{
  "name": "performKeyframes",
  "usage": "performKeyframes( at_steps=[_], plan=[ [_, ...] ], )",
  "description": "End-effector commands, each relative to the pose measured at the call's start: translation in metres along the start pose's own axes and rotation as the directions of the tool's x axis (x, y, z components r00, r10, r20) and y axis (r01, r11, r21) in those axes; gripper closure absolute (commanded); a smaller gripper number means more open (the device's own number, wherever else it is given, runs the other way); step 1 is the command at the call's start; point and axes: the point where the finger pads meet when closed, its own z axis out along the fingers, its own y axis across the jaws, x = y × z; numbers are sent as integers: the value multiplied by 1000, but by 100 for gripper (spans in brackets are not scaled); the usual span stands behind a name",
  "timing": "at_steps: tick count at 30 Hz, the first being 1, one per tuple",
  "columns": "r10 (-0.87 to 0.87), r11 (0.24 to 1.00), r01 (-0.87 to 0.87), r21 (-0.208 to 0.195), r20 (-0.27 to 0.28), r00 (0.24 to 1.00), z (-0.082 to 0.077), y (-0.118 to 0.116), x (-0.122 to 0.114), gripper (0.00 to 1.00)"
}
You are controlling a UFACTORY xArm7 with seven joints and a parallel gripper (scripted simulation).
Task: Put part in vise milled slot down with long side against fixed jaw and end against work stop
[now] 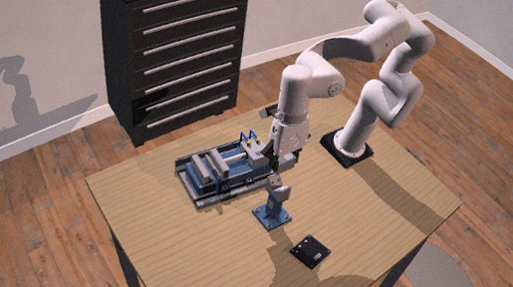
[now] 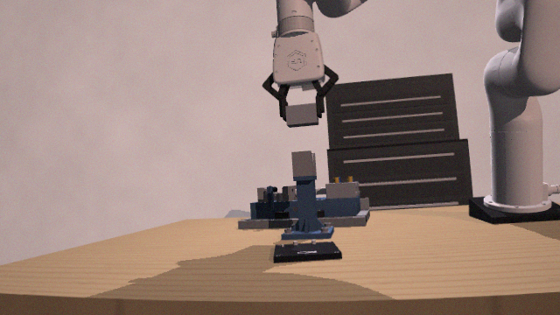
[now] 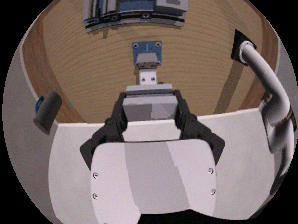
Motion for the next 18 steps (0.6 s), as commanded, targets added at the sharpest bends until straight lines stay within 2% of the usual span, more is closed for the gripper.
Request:
performKeyframes(
  at_steps=[1,18],
  plan=[
    [0,1000,0,5,10,1000,-2,-1,0,100],
    [-1,1000,0,4,103,995,-2,-2,1,100]
  ],
)
